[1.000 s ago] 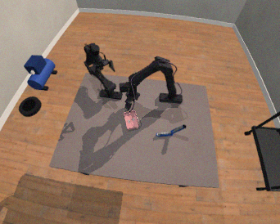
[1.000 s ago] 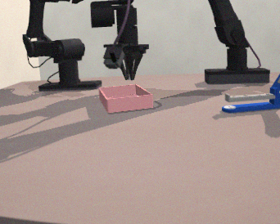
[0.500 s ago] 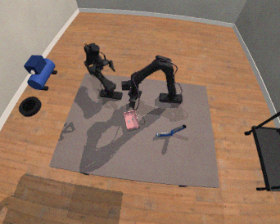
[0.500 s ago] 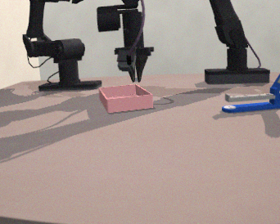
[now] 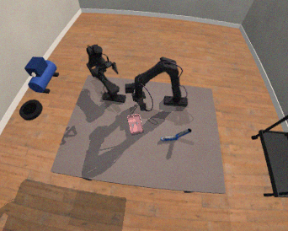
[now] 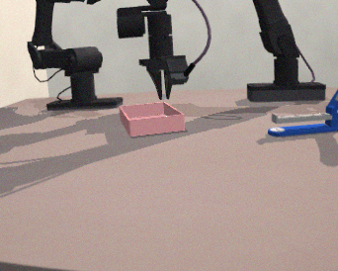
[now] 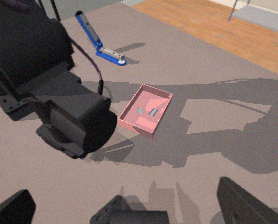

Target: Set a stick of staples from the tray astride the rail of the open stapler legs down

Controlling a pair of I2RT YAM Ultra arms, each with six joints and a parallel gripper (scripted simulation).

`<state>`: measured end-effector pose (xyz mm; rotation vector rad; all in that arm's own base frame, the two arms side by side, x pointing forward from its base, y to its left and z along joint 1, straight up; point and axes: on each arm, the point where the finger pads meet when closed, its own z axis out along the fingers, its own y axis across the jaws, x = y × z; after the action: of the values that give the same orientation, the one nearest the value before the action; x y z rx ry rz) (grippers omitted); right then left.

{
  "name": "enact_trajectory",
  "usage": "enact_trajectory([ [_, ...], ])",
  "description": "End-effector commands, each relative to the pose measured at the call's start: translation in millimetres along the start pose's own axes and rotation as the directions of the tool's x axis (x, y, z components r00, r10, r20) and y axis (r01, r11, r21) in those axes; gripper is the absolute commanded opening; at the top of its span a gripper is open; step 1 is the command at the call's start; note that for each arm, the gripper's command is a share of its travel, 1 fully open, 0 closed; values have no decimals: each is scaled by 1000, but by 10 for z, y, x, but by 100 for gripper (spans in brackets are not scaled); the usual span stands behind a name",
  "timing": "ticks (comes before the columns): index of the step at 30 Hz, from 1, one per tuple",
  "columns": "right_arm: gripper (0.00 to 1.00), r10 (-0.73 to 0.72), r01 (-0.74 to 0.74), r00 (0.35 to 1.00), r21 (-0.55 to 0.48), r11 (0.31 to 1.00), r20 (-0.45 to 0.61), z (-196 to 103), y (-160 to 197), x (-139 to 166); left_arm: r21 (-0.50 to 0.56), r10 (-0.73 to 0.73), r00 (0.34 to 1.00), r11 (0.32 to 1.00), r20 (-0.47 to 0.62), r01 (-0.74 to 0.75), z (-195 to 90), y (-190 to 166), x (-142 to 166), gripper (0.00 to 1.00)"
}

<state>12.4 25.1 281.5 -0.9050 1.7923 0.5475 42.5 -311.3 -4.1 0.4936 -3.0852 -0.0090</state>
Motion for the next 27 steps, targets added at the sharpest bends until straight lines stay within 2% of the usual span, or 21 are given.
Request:
enact_trajectory([
  [1,100,3,-3,1000,7,1000,9,-40,-4,-17,39,-163,987,986,6,163,-94,-51,-24,9],
  [11,100,3,-3,1000,7,1000,9,-40,-4,-17,38,-147,989,988,7,147,-94,-47,-24,9],
  [13,100,3,-3,1000,7,1000,9,-40,-4,-17,74,-181,984,981,-7,181,-129,-216,-28,9],
  [15,100,3,-3,1000,7,1000,9,-40,-4,-17,77,-183,983,980,-7,183,-68,-195,-35,9],
  [16,100,3,-3,1000,7,1000,9,-40,-4,-17,52,-185,983,981,2,185,55,-120,-51,9],
  [27,100,3,-3,1000,7,1000,9,-40,-4,-17,64,-184,983,981,-2,184,39,-83,-57,9],
])
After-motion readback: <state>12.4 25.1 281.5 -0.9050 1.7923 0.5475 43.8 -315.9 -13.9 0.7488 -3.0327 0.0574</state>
